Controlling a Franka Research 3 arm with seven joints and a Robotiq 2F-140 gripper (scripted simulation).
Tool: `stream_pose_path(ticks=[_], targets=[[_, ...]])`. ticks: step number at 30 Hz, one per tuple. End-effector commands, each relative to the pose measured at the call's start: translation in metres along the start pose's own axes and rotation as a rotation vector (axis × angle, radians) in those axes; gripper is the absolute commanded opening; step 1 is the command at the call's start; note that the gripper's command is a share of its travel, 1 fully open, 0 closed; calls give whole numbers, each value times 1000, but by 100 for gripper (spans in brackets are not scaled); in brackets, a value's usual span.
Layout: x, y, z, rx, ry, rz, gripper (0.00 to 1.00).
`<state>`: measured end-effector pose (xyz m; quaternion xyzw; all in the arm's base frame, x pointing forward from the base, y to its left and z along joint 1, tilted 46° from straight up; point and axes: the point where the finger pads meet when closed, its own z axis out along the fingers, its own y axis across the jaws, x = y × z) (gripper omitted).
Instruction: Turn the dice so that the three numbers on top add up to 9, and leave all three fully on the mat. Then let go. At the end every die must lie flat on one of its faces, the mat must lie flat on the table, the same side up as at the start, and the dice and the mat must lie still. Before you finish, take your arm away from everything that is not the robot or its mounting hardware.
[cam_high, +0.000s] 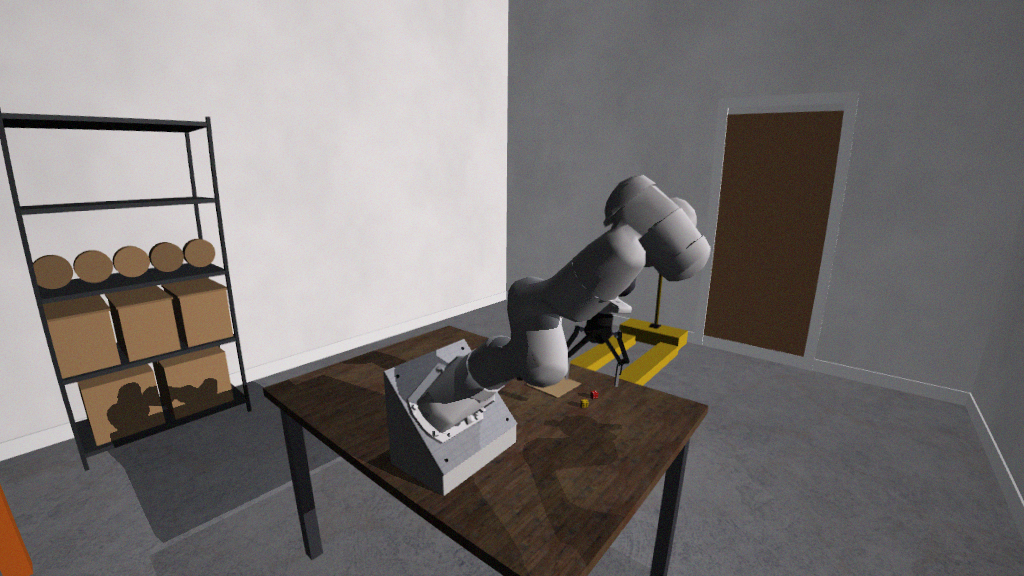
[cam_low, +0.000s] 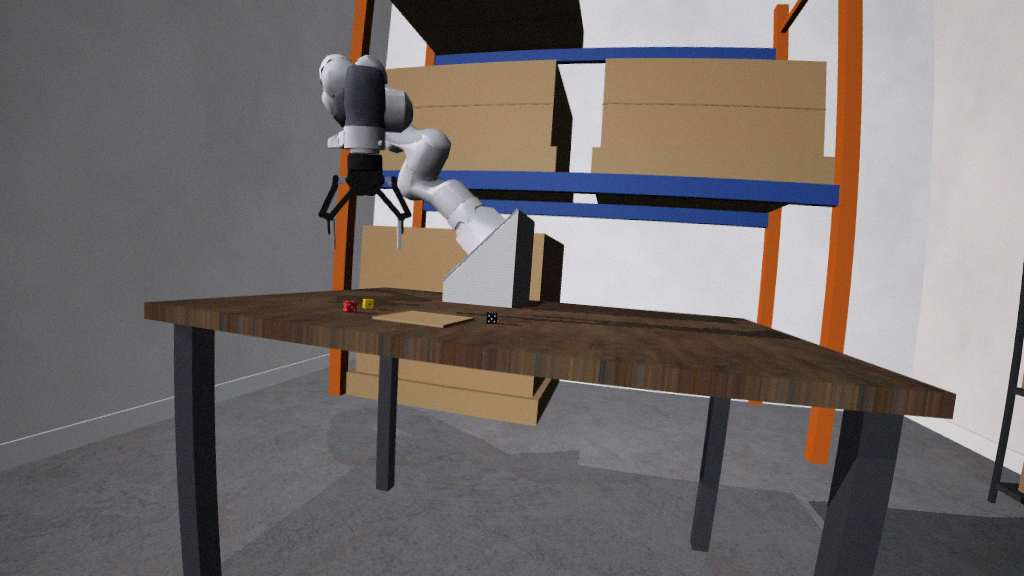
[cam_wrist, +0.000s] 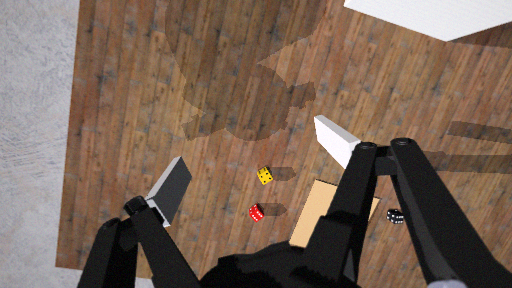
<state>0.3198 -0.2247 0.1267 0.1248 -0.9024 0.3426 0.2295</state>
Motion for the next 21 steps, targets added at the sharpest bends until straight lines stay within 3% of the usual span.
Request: stream_pose_path(ticks=[1, 5, 21], targets=[[-36, 0, -16, 50, -106, -128, 100], [-61, 6, -36, 102, -179, -212, 100], [-63, 6, -37, 106, -185, -219, 100]])
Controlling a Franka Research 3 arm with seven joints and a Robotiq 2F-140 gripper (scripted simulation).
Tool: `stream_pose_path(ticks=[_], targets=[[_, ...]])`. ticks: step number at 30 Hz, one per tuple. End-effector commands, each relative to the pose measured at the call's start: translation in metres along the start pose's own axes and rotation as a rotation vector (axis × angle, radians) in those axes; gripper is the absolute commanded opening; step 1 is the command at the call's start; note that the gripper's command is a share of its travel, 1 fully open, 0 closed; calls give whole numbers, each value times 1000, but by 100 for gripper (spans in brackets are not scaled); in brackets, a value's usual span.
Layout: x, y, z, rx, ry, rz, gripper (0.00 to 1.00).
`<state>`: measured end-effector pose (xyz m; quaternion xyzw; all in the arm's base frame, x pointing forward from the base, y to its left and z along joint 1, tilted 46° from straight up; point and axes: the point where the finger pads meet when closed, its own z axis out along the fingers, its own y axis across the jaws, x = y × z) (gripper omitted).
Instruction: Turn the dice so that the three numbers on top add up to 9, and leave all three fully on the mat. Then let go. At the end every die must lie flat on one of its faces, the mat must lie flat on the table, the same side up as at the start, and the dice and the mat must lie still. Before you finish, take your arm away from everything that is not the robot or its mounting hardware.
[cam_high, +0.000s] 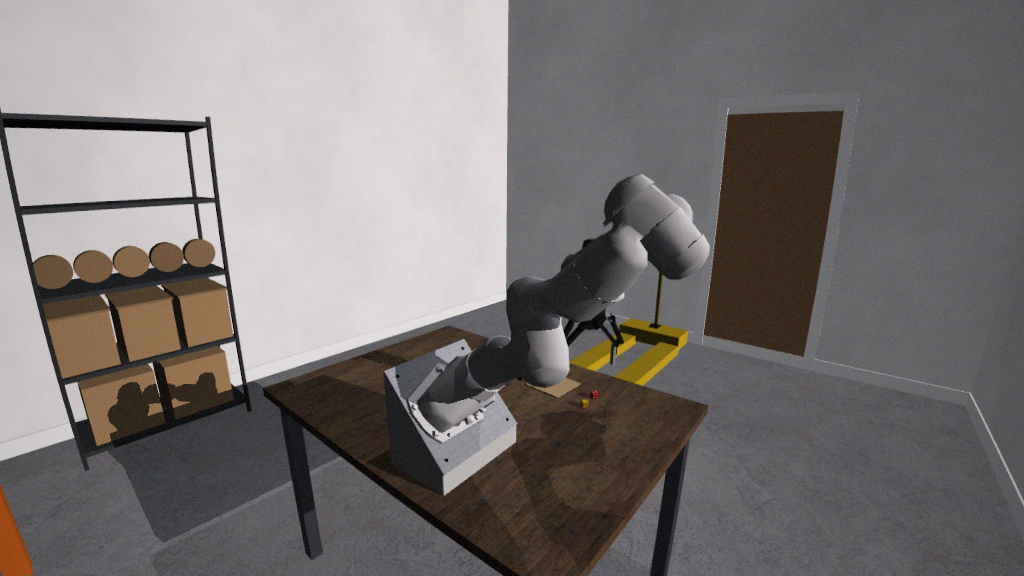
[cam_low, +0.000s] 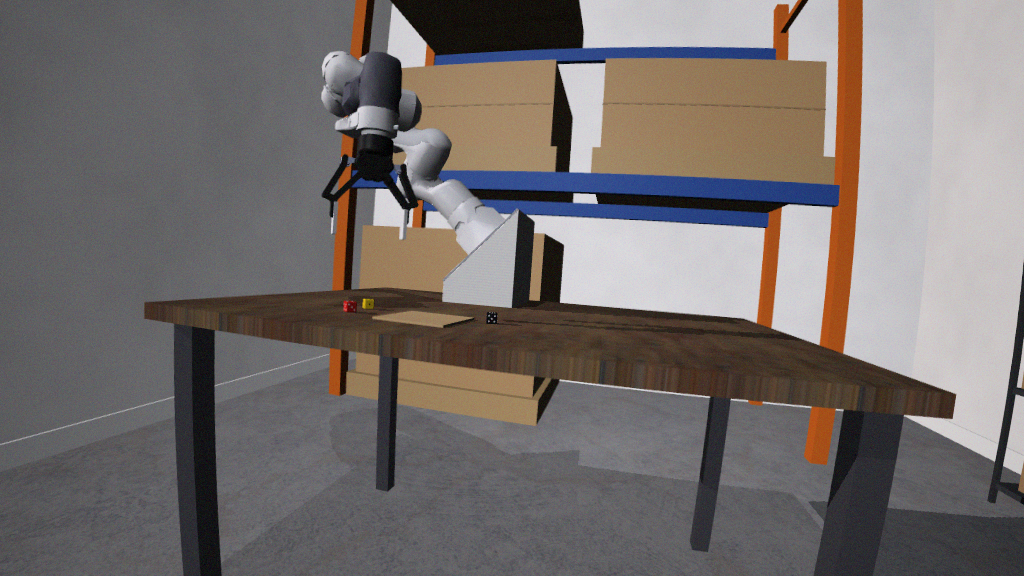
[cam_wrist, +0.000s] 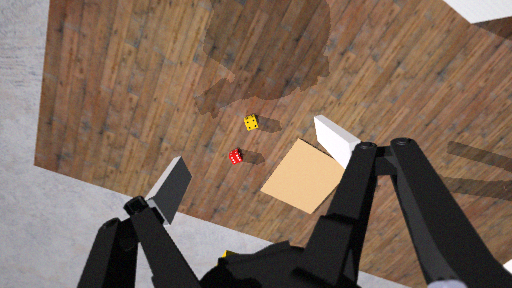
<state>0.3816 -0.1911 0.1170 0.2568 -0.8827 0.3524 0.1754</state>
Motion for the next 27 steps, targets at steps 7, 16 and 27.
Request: stream_pose_path(ticks=[7, 16, 27], targets=[[-3, -1, 0, -1, -8, -16, 100], [-3, -1, 10, 3, -7, -14, 100], [-5, -3, 71, 3, -7, -14, 100]])
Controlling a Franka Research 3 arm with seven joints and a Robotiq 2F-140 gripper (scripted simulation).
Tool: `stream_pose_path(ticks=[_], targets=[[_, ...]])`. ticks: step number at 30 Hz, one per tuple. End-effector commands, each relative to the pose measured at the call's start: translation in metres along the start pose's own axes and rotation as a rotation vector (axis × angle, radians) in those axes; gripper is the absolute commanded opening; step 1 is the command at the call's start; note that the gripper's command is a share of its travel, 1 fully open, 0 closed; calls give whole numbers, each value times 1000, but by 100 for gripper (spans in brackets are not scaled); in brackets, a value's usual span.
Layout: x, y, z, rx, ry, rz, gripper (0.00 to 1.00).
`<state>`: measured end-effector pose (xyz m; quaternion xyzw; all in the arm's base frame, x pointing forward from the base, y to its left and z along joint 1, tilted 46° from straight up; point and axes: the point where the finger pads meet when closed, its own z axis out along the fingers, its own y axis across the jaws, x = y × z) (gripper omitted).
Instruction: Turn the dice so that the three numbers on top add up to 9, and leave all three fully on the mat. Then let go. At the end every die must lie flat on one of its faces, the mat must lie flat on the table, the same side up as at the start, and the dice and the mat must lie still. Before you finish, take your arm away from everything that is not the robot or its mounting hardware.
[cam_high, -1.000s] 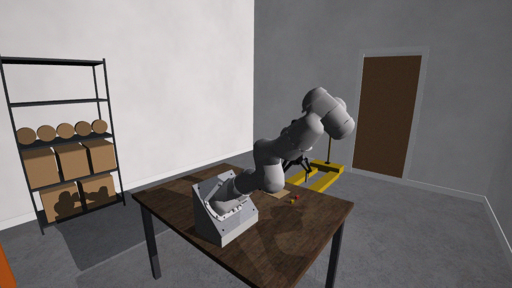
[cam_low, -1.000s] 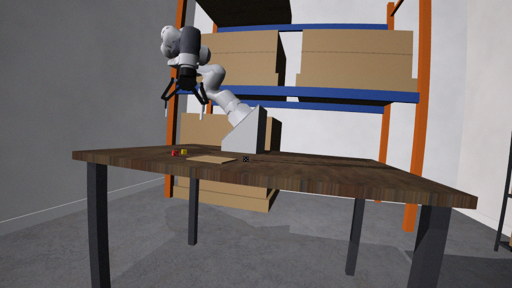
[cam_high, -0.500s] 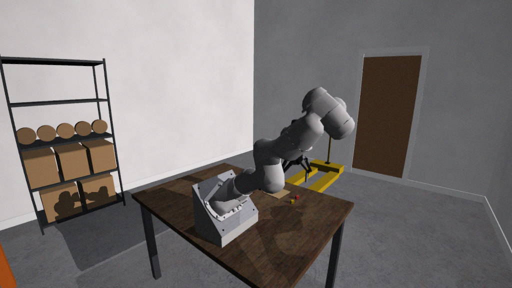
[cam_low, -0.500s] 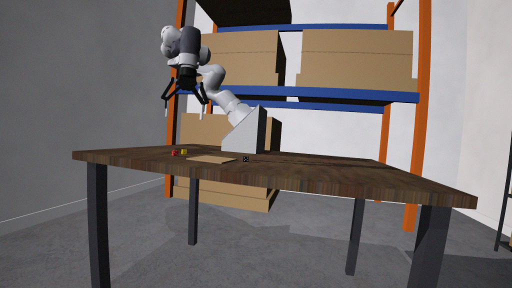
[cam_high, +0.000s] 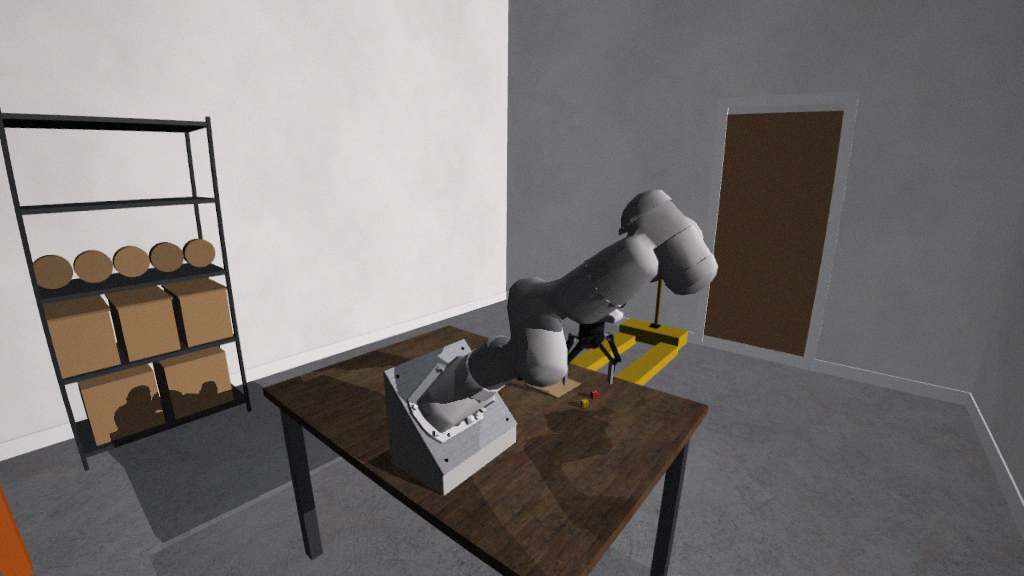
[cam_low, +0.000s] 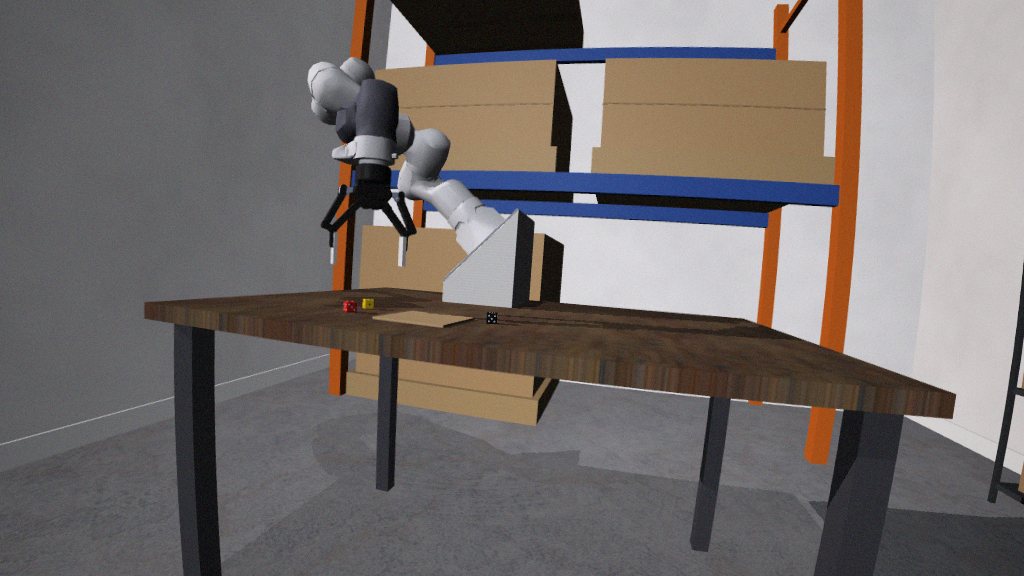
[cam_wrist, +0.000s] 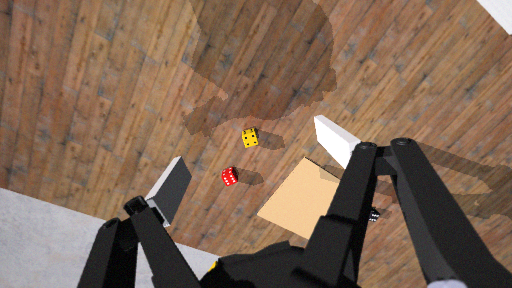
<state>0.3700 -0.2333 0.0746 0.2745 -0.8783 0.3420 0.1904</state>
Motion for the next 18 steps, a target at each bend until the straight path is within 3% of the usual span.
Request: stream_pose_path(ticks=[1, 6, 18], targets=[[-8, -7, 16, 20, -17, 33, 100], [-9, -7, 34, 20, -17, 33, 100], [-9, -8, 36, 20, -17, 33, 100]])
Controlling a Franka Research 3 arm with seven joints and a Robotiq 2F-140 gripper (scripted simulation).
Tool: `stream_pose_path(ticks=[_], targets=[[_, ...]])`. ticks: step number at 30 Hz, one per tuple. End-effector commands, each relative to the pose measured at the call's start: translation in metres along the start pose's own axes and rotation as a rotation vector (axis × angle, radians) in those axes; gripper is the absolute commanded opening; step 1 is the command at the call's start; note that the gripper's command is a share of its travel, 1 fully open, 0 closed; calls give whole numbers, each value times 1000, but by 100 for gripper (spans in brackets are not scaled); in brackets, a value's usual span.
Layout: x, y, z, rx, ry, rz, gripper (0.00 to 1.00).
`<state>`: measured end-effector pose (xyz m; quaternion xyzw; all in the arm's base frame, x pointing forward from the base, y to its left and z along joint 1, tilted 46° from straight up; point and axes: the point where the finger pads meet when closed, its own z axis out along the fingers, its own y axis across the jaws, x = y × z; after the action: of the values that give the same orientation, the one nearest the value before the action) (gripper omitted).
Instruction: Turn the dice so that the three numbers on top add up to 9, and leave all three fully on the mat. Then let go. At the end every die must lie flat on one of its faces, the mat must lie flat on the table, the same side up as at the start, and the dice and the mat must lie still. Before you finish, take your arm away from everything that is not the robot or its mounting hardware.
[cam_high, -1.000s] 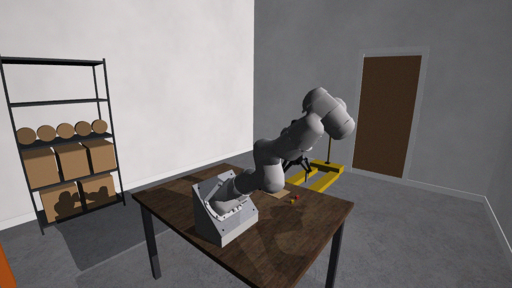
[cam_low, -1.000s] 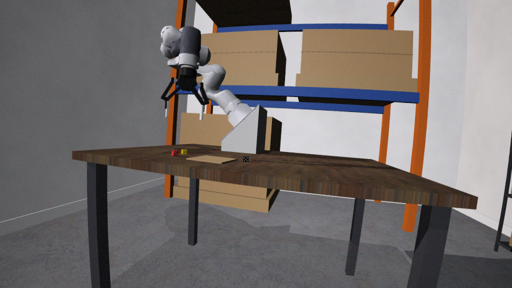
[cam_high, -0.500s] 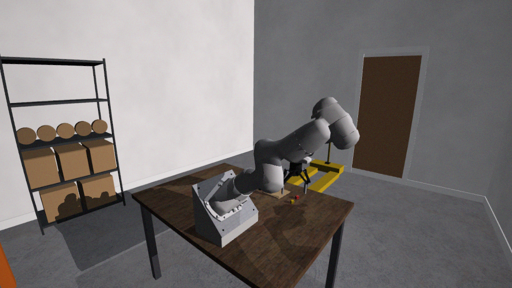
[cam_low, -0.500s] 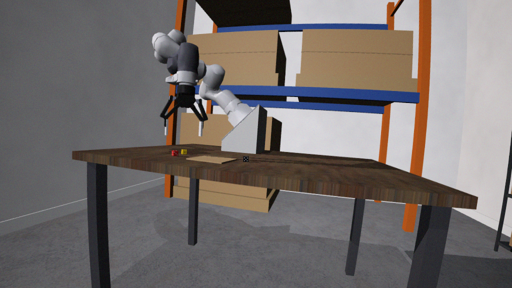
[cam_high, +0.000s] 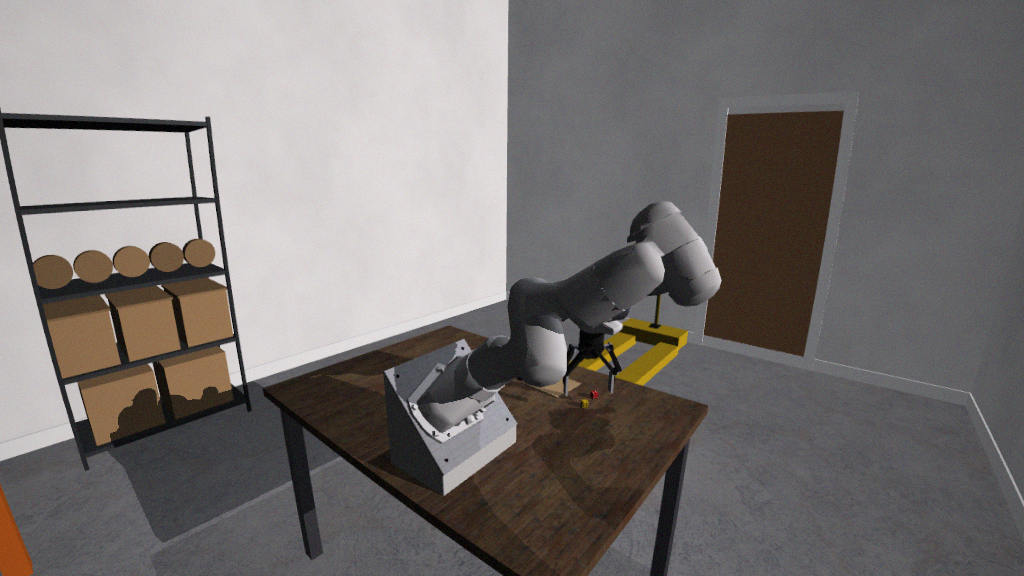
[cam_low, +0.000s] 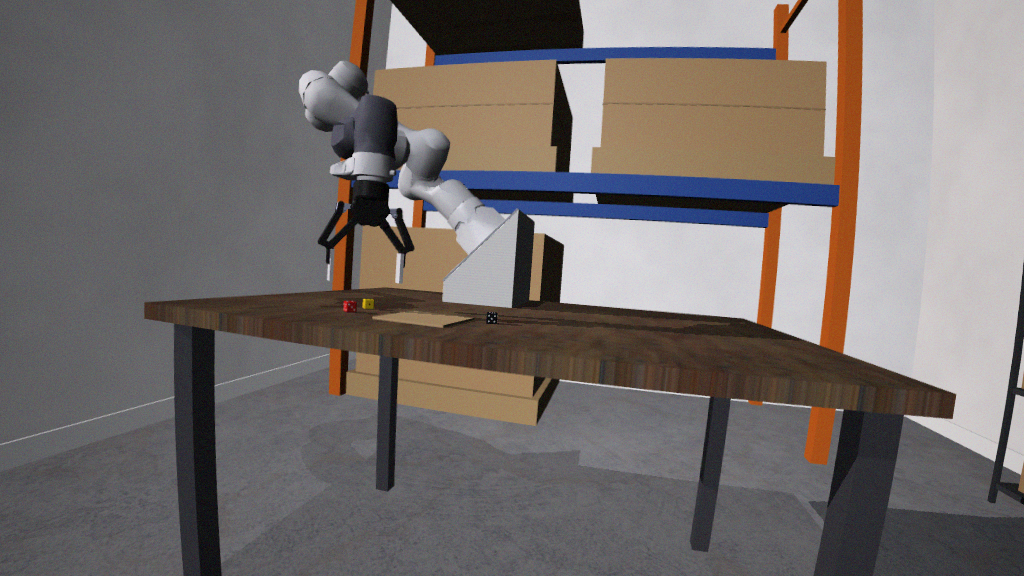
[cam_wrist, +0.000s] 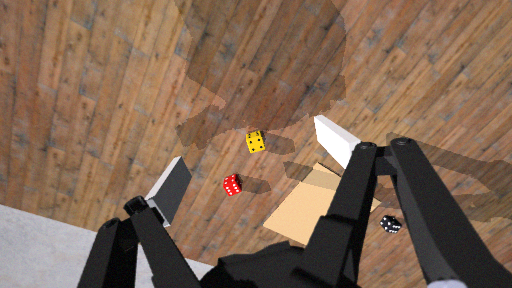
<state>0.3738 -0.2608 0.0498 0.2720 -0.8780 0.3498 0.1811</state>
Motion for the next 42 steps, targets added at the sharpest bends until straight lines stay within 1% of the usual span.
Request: stream_pose_path(ticks=[1, 36, 39, 42], targets=[[-2, -1, 0, 2, -6, 20, 100], [-3, -1, 0, 2, -6, 20, 100], [-6, -4, 0, 2, -6, 20, 100], [-14, -11, 0, 2, -6, 20, 100]])
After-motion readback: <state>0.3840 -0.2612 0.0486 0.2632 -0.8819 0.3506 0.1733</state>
